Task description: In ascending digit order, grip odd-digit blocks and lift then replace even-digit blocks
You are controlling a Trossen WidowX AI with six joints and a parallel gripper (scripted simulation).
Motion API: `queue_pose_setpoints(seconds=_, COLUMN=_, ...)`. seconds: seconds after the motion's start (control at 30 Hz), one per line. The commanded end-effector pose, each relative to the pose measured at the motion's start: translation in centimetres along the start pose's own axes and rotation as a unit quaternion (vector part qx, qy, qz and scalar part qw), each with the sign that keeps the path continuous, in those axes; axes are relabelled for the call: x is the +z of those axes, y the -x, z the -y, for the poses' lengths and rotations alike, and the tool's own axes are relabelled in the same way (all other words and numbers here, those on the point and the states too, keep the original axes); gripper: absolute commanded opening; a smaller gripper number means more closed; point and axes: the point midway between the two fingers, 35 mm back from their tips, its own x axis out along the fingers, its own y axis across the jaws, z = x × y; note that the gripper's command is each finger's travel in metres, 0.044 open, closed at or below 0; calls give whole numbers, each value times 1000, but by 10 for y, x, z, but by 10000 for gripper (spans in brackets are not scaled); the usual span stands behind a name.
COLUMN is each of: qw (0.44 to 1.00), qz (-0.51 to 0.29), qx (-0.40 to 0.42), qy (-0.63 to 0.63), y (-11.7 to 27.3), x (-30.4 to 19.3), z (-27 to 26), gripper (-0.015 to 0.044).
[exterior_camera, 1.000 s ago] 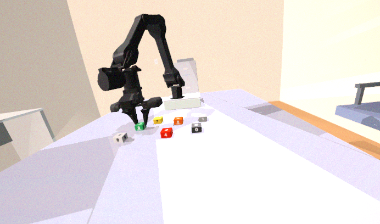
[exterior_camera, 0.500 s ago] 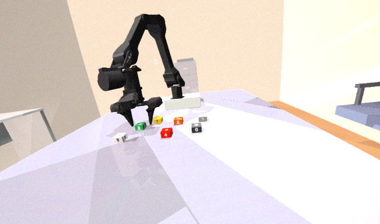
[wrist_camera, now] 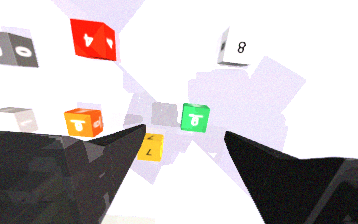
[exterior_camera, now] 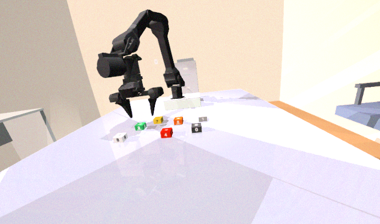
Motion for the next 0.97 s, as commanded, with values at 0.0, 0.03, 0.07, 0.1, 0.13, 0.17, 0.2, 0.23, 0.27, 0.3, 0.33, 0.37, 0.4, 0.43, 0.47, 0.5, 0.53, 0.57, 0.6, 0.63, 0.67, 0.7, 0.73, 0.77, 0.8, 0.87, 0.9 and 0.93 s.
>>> queue_pose_setpoints(seconds=0.0, qw=1000, qz=16, qx=3, qy=22, y=15, x=19, z=-38, gripper=400)
queue_pose_setpoints(seconds=0.03, qw=999, qz=19, qx=5, qy=28, y=19, x=24, z=-52, gripper=400)
queue_pose_setpoints(seconds=0.07, qw=999, qz=21, qx=6, qy=32, y=22, x=27, z=-64, gripper=400)
queue_pose_setpoints(seconds=0.1, qw=999, qz=21, qx=8, qy=32, y=25, x=30, z=-76, gripper=400)
queue_pose_setpoints(seconds=0.13, qw=999, qz=21, qx=9, qy=32, y=28, x=32, z=-88, gripper=400)
queue_pose_setpoints(seconds=0.17, qw=999, qz=21, qx=10, qy=32, y=32, x=33, z=-101, gripper=400)
queue_pose_setpoints(seconds=0.2, qw=999, qz=21, qx=12, qy=33, y=35, x=34, z=-114, gripper=400)
queue_pose_setpoints(seconds=0.23, qw=999, qz=21, qx=13, qy=31, y=38, x=35, z=-126, gripper=400)
queue_pose_setpoints(seconds=0.27, qw=999, qz=19, qx=14, qy=29, y=41, x=34, z=-138, gripper=400)
queue_pose_setpoints(seconds=0.3, qw=999, qz=18, qx=14, qy=27, y=44, x=33, z=-150, gripper=400)
queue_pose_setpoints(seconds=0.33, qw=999, qz=17, qx=15, qy=24, y=47, x=32, z=-161, gripper=400)
queue_pose_setpoints(seconds=0.37, qw=1000, qz=15, qx=15, qy=22, y=49, x=30, z=-173, gripper=400)
queue_pose_setpoints(seconds=0.4, qw=1000, qz=14, qx=16, qy=20, y=52, x=28, z=-185, gripper=400)
queue_pose_setpoints(seconds=0.43, qw=1000, qz=12, qx=16, qy=17, y=55, x=25, z=-197, gripper=400)
queue_pose_setpoints(seconds=0.47, qw=1000, qz=11, qx=16, qy=15, y=58, x=22, z=-208, gripper=400)
queue_pose_setpoints(seconds=0.5, qw=1000, qz=9, qx=16, qy=13, y=61, x=19, z=-220, gripper=400)
queue_pose_setpoints(seconds=0.53, qw=1000, qz=8, qx=16, qy=10, y=64, x=14, z=-231, gripper=400)
queue_pose_setpoints(seconds=0.57, qw=1000, qz=7, qx=16, qy=8, y=67, x=10, z=-242, gripper=400)
queue_pose_setpoints(seconds=0.6, qw=1000, qz=5, qx=16, qy=6, y=69, x=5, z=-253, gripper=400)
queue_pose_setpoints(seconds=0.63, qw=1000, qz=4, qx=16, qy=3, y=72, x=-1, z=-264, gripper=400)
queue_pose_setpoints(seconds=0.67, qw=1000, qz=2, qx=15, qy=1, y=75, x=-7, z=-274, gripper=400)
queue_pose_setpoints(seconds=0.7, qw=1000, qz=1, qx=15, qy=-1, y=78, x=-13, z=-283, gripper=400)
queue_pose_setpoints(seconds=0.73, qw=1000, qz=0, qx=14, qy=-3, y=80, x=-18, z=-291, gripper=400)
queue_pose_setpoints(seconds=0.77, qw=1000, qz=-1, qx=14, qy=-4, y=81, x=-22, z=-296, gripper=400)
queue_pose_setpoints(seconds=0.8, qw=1000, qz=-1, qx=14, qy=-5, y=82, x=-25, z=-300, gripper=400)
queue_pose_setpoints(seconds=0.87, qw=1000, qz=-2, qx=13, qy=-6, y=83, x=-27, z=-304, gripper=400)
queue_pose_setpoints(seconds=0.9, qw=1000, qz=-2, qx=13, qy=-6, y=83, x=-27, z=-304, gripper=400)
queue_pose_setpoints(seconds=0.93, qw=1000, qz=-2, qx=13, qy=-6, y=83, x=-27, z=-304, gripper=400)
